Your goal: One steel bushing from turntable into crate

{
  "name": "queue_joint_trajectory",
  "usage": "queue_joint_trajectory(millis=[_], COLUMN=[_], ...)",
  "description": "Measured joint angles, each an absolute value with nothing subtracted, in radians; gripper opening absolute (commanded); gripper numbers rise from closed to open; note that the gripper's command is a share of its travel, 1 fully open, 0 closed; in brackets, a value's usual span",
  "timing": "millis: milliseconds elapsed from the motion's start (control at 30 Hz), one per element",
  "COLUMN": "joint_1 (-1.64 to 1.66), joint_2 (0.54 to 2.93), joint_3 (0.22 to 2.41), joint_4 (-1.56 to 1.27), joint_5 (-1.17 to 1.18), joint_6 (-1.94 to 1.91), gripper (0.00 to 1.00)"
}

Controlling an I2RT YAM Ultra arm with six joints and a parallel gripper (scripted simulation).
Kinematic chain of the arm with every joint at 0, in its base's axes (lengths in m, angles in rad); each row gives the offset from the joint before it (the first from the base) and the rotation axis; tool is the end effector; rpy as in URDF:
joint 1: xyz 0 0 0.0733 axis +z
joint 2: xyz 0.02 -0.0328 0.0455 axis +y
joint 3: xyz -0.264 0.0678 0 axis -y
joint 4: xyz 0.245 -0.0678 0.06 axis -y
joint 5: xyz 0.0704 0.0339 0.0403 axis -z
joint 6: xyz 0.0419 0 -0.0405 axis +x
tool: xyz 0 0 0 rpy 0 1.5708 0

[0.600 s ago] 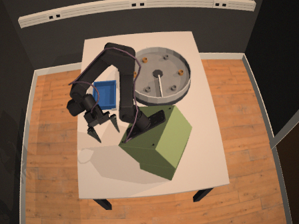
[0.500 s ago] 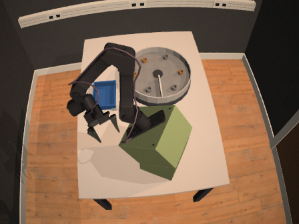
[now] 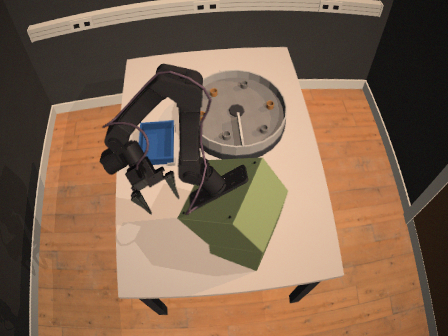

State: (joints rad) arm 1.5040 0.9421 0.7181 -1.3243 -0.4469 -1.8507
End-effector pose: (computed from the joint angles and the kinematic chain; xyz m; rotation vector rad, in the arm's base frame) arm -0.0112 0.1202 0.2282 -2.9536 -0.3235 0.6593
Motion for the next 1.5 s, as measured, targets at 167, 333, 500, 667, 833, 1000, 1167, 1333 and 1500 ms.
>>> queue_joint_trajectory(millis=[167, 333, 500, 667, 833, 1000, 1167, 1333, 1500], joint_1=[1.495, 1.444, 1.345, 1.278, 1.198, 1.122, 1.062, 0.980, 0.903], joint_2=[0.942, 0.970, 1.020, 1.057, 1.102, 1.144, 1.176, 1.221, 1.263], joint_3=[0.718, 0.719, 0.745, 0.760, 0.779, 0.797, 0.810, 0.829, 0.847], joint_4=[-1.322, -1.314, -1.291, -1.271, -1.246, -1.221, -1.200, -1.175, -1.150], joint_5=[-0.446, -0.446, -0.449, -0.456, -0.464, -0.472, -0.479, -0.485, -0.493], joint_6=[-1.842, -1.799, -1.707, -1.609, -1.495, -1.380, -1.277, -1.163, -1.047], gripper=[1.00, 1.00, 1.00, 1.00, 1.00, 1.00, 1.00, 1.00, 1.00])
